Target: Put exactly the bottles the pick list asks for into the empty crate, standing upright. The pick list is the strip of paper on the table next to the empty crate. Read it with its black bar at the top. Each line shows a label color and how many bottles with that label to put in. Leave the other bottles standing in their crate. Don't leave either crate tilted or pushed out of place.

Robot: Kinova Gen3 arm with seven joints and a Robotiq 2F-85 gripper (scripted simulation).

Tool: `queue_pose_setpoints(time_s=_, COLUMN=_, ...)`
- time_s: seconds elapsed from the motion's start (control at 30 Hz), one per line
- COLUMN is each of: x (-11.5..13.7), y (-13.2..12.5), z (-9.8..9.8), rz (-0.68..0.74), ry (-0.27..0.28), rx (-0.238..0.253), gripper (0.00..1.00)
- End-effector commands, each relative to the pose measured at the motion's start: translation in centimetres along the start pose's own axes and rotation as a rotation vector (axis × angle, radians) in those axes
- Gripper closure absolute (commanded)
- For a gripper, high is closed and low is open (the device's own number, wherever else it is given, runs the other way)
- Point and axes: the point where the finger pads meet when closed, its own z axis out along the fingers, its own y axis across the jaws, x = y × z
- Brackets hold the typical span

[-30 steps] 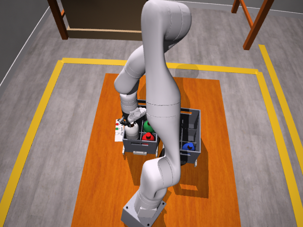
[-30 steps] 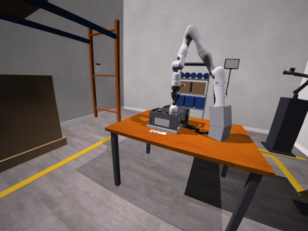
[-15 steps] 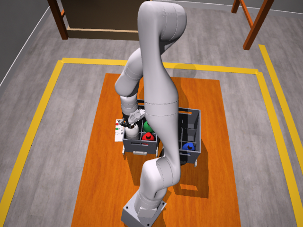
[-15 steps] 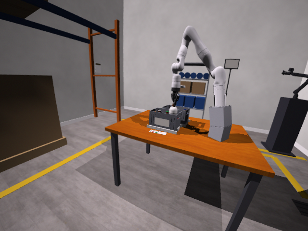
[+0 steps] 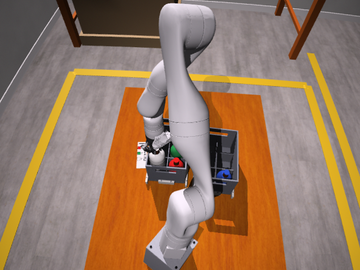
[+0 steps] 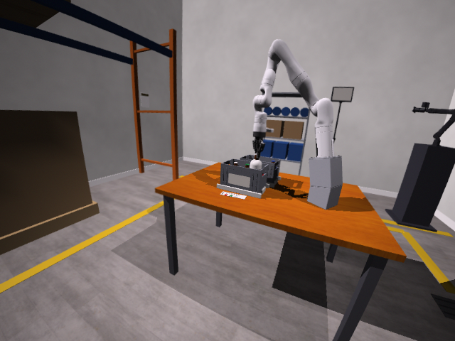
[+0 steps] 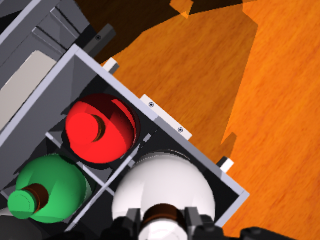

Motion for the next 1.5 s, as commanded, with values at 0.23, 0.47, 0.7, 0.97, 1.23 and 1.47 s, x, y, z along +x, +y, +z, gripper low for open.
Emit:
queue_pose_setpoints(time_s=0.23, x=-0.1, y=0.0, z=0.8, rz=0.000, ry=-0.002, rx=0.001, gripper=0.90)
queue_pose_setpoints(time_s=0.47, x=-0.1, y=0.0, z=1.5, rz=0.000, ry=-0.002, rx=0.001, gripper=0.90)
queue_pose_setpoints(time_s=0.7, x=-0.1, y=0.0, z=2.0, rz=0.000, ry=-0.002, rx=0.001, gripper=0.90)
queue_pose_setpoints(time_s=0.97, x=-0.1, y=0.0, z=2.8, rz=0.000, ry=-0.002, rx=0.001, gripper=0.90)
queue_pose_setpoints(time_s=1.23, x=-0.1, y=0.0, z=3.4, rz=0.000, ry=-0.002, rx=0.001, gripper=0.90)
queue_pose_setpoints(time_s=1.47, x=-0.1, y=0.0, z=4.1, rz=0.000, ry=-0.002, rx=0.001, gripper=0.90)
